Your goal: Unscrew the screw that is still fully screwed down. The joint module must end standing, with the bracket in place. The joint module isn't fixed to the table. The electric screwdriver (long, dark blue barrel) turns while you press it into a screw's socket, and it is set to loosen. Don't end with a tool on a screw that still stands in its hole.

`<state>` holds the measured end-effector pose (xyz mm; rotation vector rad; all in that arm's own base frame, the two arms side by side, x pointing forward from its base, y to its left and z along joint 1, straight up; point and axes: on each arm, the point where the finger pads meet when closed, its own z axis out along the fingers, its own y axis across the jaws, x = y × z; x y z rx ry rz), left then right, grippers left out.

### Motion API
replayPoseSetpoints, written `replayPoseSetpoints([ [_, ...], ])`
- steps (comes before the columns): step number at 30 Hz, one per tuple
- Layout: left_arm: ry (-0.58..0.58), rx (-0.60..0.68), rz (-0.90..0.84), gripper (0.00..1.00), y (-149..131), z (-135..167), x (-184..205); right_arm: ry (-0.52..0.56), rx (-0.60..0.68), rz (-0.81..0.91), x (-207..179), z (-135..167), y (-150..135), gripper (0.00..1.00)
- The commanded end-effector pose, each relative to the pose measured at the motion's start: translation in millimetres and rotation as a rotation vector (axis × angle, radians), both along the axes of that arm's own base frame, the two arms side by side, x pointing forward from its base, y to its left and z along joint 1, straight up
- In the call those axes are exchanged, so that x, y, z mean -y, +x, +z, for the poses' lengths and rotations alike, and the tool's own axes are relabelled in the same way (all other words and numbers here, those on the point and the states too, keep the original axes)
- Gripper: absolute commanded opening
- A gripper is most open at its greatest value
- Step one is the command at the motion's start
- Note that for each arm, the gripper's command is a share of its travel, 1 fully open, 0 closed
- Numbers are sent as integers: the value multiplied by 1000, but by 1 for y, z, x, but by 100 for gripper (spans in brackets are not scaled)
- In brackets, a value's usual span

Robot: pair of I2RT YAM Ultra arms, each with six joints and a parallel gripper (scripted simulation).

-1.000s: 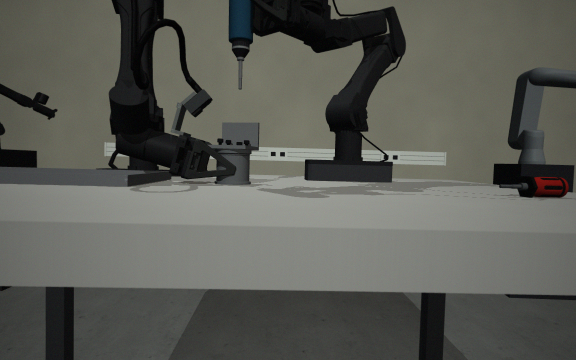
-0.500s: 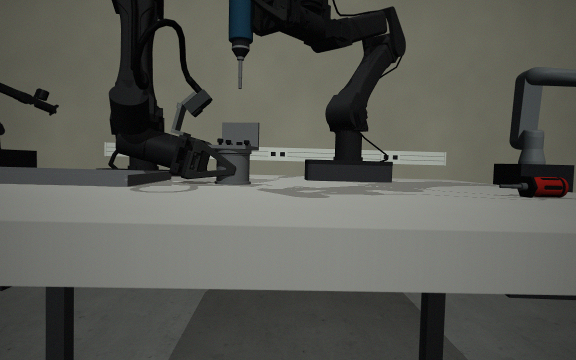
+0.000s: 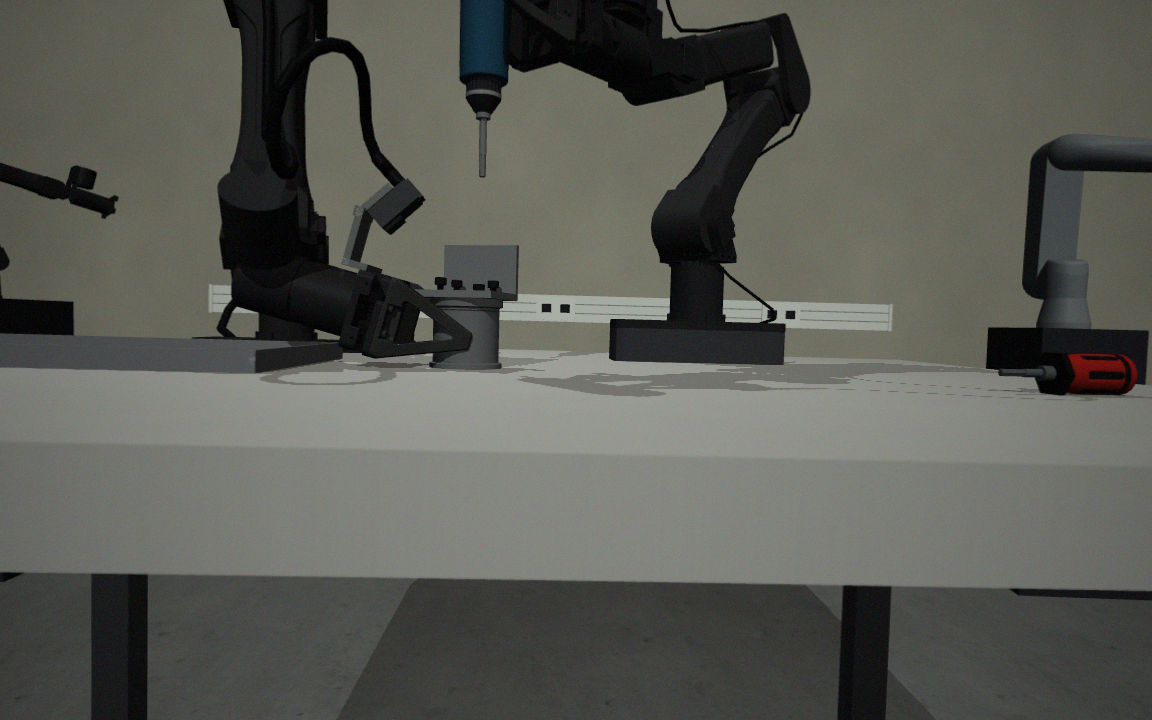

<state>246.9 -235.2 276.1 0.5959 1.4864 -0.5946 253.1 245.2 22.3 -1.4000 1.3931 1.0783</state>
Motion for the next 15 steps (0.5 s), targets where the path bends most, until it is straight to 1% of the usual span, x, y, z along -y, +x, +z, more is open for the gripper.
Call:
replayPoseSetpoints([
  [1, -120, 117, 3, 42, 1, 56, -3, 7, 8, 8, -1, 3, -1, 59],
  [15, -129, 125, 8, 42, -1, 59, -6, 7, 8, 8, -1, 3, -1, 59],
])
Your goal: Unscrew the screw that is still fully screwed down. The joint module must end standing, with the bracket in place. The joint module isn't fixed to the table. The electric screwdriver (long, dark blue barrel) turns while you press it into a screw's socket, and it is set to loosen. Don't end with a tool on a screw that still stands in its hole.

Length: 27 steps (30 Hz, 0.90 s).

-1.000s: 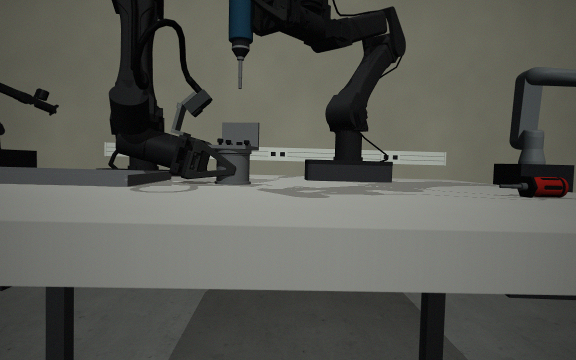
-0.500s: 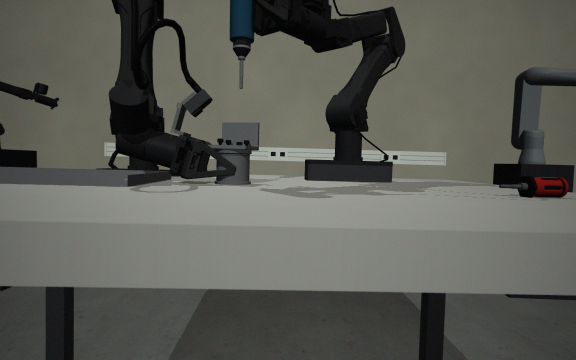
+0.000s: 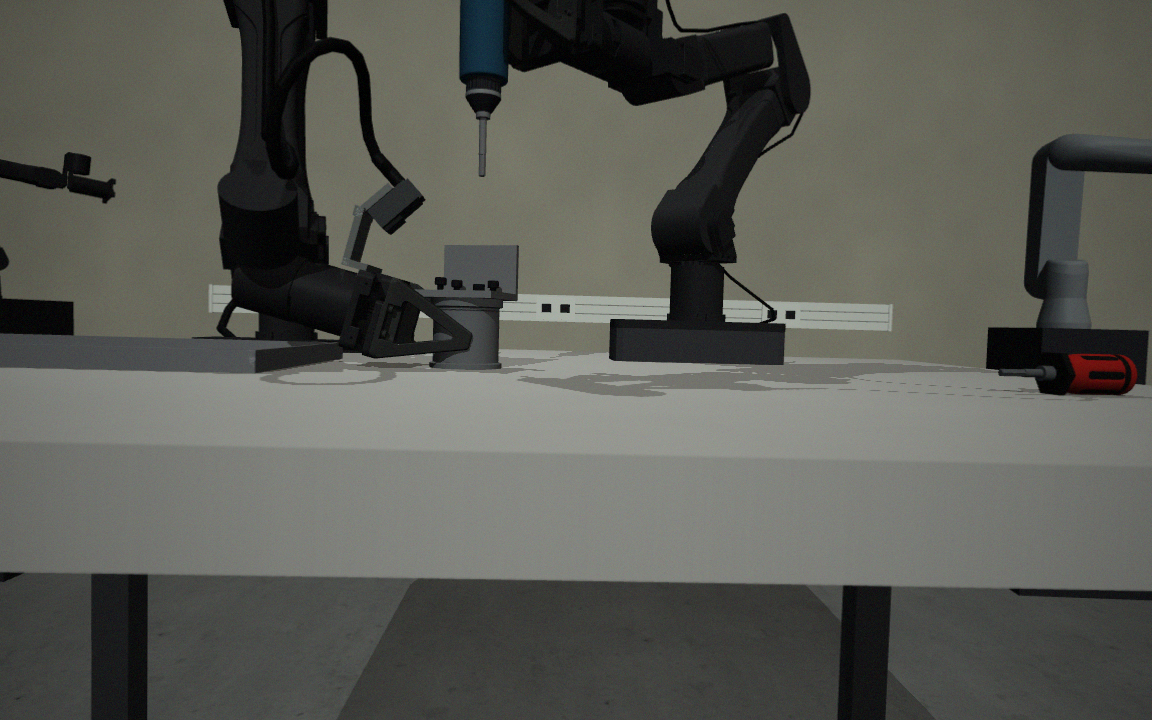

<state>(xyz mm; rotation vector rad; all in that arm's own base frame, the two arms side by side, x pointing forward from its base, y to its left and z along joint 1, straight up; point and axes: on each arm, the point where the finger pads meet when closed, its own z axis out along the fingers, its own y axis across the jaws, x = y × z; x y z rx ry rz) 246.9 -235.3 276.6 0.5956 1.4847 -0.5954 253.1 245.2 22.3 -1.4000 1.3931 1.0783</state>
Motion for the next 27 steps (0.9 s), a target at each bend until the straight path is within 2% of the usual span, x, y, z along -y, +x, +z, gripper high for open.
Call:
replayPoseSetpoints([
  [1, -130, 125, 8, 42, -1, 60, -6, 7, 8, 8, -1, 3, -1, 59],
  [27, -131, 123, 4, 42, -4, 58, -6, 7, 8, 8, -1, 3, -1, 59],
])
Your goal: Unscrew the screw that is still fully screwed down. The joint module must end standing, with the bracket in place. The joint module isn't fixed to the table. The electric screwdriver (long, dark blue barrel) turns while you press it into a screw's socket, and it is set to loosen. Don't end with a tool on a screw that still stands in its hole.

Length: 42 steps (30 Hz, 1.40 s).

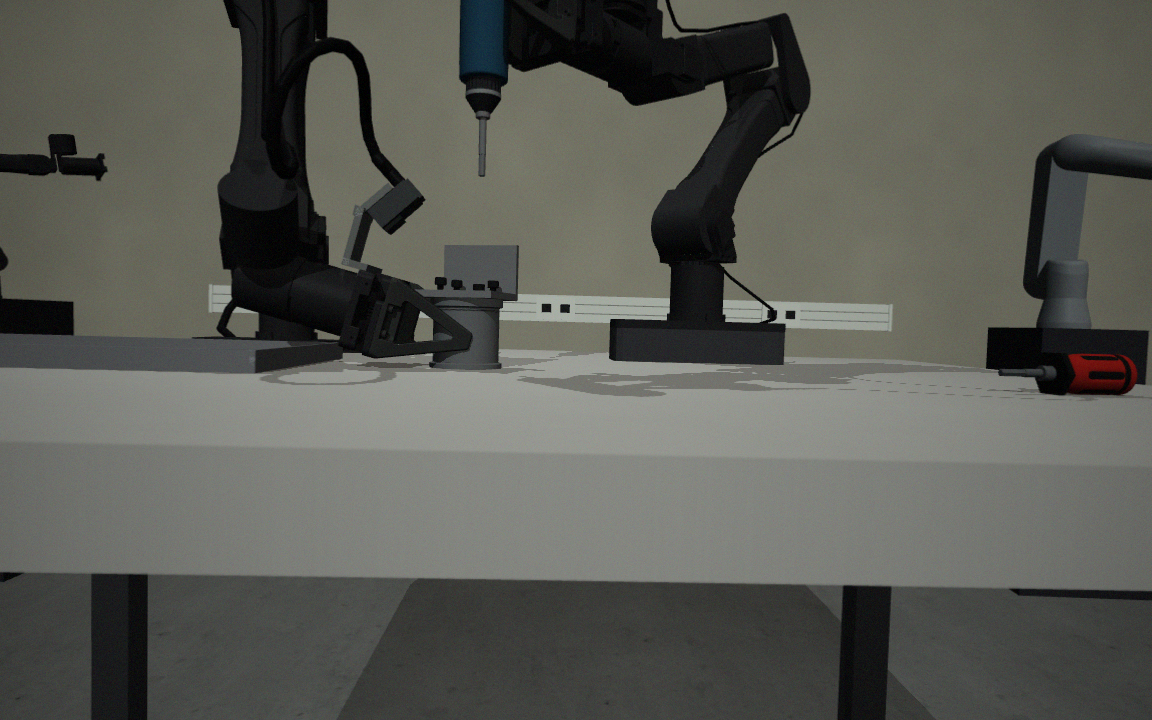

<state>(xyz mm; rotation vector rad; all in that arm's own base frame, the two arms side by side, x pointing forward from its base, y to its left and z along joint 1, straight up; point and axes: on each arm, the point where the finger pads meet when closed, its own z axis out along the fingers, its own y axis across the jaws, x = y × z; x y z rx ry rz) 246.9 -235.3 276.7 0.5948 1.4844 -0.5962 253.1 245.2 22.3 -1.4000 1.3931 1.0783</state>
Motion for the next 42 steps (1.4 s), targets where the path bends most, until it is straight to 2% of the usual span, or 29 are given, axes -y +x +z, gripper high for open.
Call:
replayPoseSetpoints([
  [1, -129, 124, 4, 42, -4, 58, -6, 7, 8, 8, -1, 3, -1, 59],
  [42, -115, 108, -6, 42, -6, 50, -2, 7, 8, 8, -1, 3, -1, 59],
])
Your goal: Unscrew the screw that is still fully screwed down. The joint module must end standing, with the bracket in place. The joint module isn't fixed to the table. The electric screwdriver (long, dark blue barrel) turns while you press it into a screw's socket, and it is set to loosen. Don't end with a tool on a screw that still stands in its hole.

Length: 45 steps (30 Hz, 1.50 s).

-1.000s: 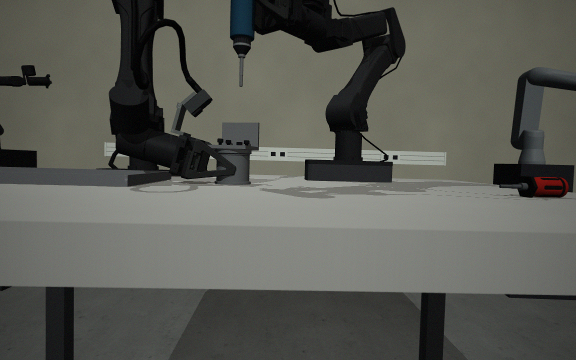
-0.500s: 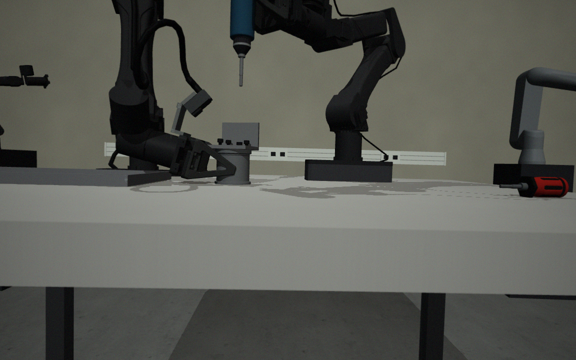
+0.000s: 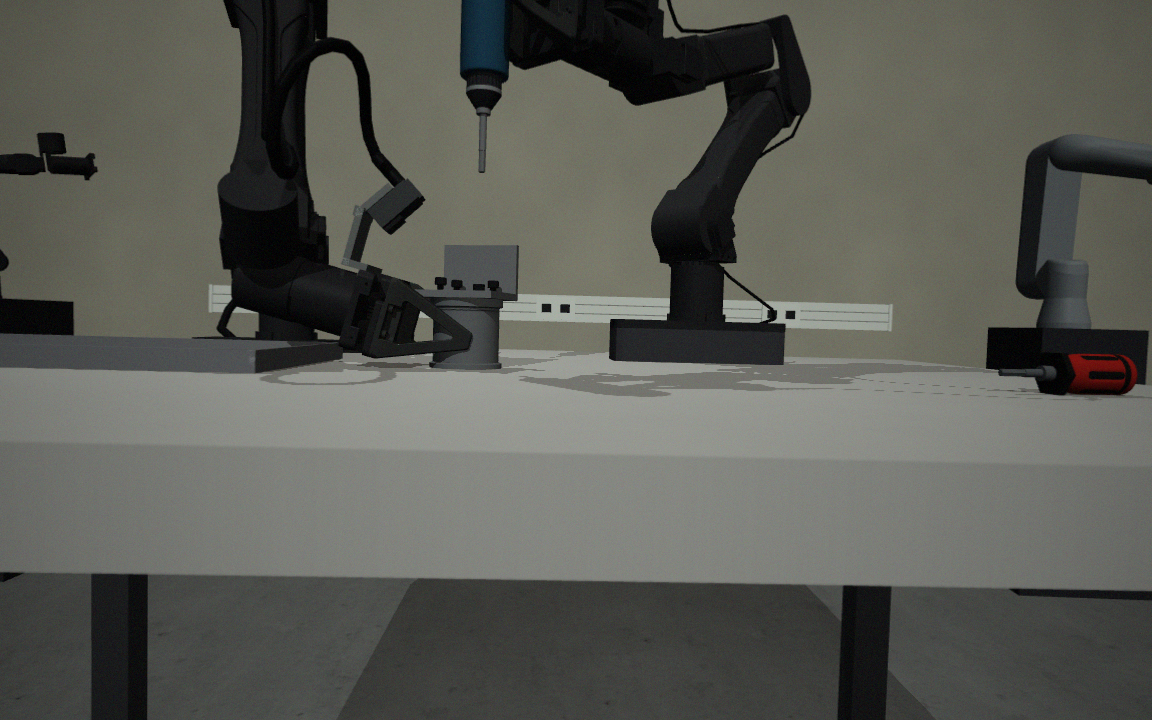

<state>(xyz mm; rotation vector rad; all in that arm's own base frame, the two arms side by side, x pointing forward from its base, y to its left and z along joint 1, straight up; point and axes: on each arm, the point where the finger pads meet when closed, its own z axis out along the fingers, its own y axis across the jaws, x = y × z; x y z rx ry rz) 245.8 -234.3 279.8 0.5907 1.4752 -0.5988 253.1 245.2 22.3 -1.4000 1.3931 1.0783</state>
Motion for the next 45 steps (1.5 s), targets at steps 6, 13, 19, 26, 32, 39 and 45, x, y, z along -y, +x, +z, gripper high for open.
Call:
replayPoseSetpoints([
  [6, -104, 97, -6, 42, -5, 44, 0, 7, 8, 8, -1, 3, -1, 59],
  [13, -102, 95, -6, 42, -5, 43, 0, 7, 8, 8, -1, 3, -1, 59],
  [19, -99, 92, -6, 42, -5, 42, 0, 7, 8, 8, -1, 3, -1, 59],
  [26, -81, 74, -6, 42, -4, 30, 1, 7, 8, 8, -1, 3, -1, 59],
  [32, -79, 71, -6, 42, -4, 28, 1, 7, 8, 8, -1, 3, -1, 59],
  [39, -83, 76, -5, 42, -4, 33, 1, 7, 8, 8, -1, 3, -1, 59],
  [45, -72, 65, -6, 42, -4, 25, 1, 7, 8, 8, -1, 3, -1, 59],
])
